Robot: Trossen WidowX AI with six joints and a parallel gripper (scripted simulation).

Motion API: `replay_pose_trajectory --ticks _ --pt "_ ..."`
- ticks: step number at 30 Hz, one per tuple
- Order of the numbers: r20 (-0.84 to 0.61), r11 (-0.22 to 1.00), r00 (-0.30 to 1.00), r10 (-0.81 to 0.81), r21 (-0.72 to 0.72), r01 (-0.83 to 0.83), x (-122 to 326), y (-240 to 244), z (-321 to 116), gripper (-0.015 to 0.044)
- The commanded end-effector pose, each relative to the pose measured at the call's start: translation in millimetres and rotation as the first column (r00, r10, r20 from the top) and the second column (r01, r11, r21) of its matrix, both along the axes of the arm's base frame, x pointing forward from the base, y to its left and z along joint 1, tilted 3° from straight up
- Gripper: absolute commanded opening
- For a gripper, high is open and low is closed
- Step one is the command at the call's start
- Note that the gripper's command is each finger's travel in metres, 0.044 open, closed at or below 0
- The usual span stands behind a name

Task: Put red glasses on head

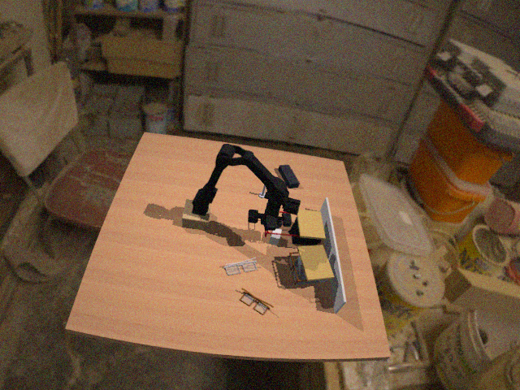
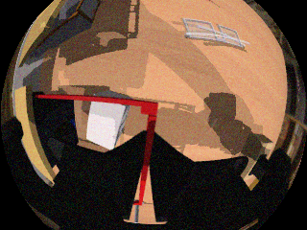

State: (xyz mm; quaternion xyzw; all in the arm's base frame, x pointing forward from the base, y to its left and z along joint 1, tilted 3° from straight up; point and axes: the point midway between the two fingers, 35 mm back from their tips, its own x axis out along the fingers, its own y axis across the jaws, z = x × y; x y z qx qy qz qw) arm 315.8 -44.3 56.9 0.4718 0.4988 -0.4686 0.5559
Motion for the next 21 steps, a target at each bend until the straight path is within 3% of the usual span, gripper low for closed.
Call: replay_pose_trajectory --ticks 1,21 --pt "-0.002 1.000 1.000 -0.004 -0.005 0.004 8.0 0.0 0.4 0.0000" --pt "0.001 1.000 1.000 -0.004 -0.004 0.004 34.8 3.1 2.8 0.0000"
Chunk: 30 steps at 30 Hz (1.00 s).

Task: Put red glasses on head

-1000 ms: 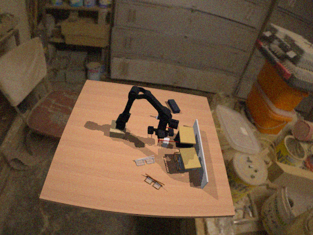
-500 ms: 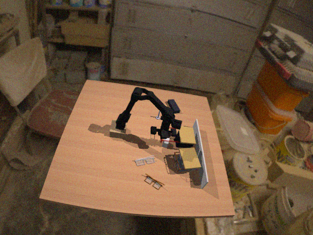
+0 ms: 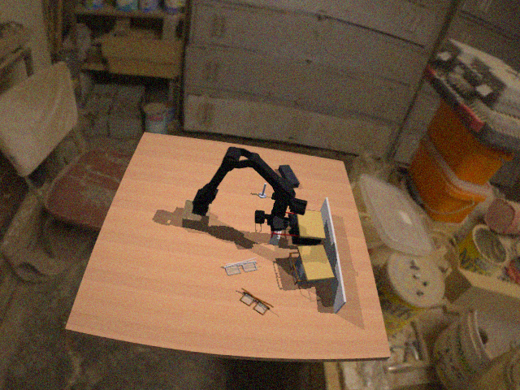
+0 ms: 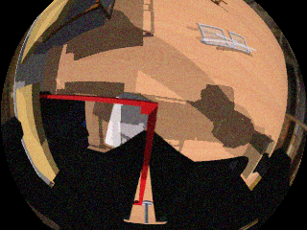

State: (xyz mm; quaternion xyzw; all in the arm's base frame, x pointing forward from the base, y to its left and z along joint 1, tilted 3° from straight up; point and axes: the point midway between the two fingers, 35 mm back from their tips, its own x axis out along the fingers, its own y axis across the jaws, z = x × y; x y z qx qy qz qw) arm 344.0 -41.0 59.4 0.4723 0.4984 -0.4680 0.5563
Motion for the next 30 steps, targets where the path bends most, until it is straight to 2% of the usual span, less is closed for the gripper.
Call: replay_pose_trajectory --ticks 1,30 --pt "-0.001 1.000 1.000 -0.004 -0.005 0.004 7.9 0.0 0.6 0.0000" --pt "0.002 1.000 1.000 -0.004 -0.004 0.004 46.9 4.5 4.6 0.0000"
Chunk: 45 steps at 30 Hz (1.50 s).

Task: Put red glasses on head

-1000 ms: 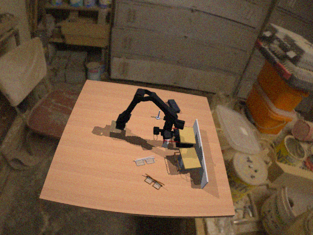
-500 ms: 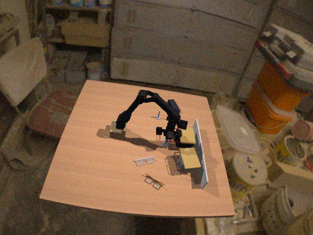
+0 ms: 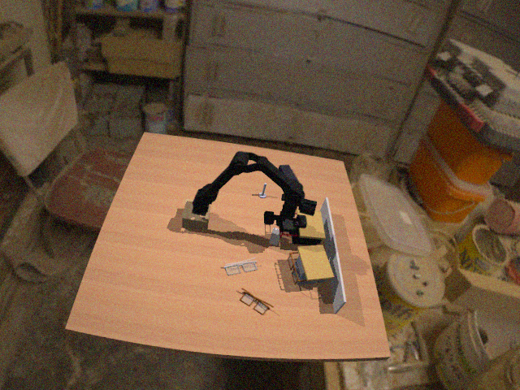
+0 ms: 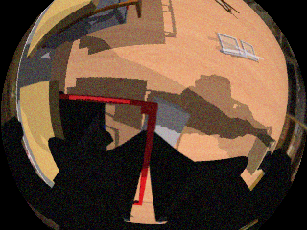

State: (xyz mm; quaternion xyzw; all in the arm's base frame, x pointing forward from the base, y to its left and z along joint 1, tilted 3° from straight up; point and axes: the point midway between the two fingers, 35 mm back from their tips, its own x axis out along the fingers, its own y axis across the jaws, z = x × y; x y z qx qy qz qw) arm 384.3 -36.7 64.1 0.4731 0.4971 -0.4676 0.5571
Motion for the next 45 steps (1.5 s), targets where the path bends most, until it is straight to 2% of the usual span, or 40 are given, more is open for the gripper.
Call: replay_pose_trajectory --ticks 1,24,45 --pt "-0.001 1.000 1.000 -0.003 -0.003 0.003 8.0 0.3 0.0 0.0000" --pt "0.002 1.000 1.000 -0.003 -0.003 0.003 38.5 3.7 1.0 0.0000" --pt "0.002 1.000 1.000 -0.003 -0.003 0.003 42.5 4.0 -0.7 0.0000"
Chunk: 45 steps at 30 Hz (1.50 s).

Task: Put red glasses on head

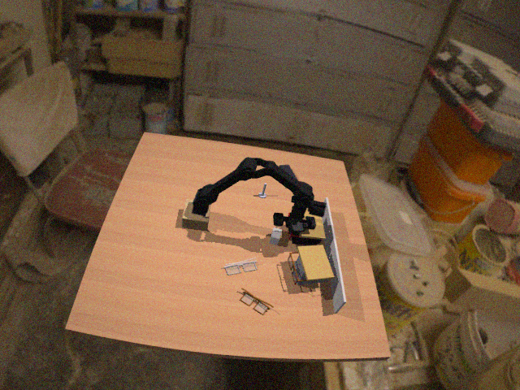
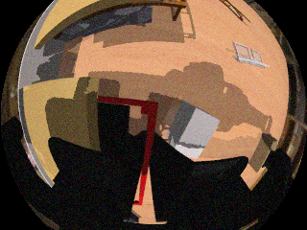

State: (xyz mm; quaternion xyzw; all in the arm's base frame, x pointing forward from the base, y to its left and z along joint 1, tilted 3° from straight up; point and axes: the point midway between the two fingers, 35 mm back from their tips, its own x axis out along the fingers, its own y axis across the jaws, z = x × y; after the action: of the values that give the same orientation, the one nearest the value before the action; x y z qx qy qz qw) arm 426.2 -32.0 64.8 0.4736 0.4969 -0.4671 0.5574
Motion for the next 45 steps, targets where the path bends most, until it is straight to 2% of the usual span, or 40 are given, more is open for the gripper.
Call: replay_pose_trajectory --ticks 1,45 --pt "0.000 1.000 1.000 -0.004 -0.004 0.004 0.6 -0.6 -1.6 0.0000" --pt "0.001 1.000 1.000 -0.004 -0.004 0.004 1.6 -0.8 -6.5 0.0000"
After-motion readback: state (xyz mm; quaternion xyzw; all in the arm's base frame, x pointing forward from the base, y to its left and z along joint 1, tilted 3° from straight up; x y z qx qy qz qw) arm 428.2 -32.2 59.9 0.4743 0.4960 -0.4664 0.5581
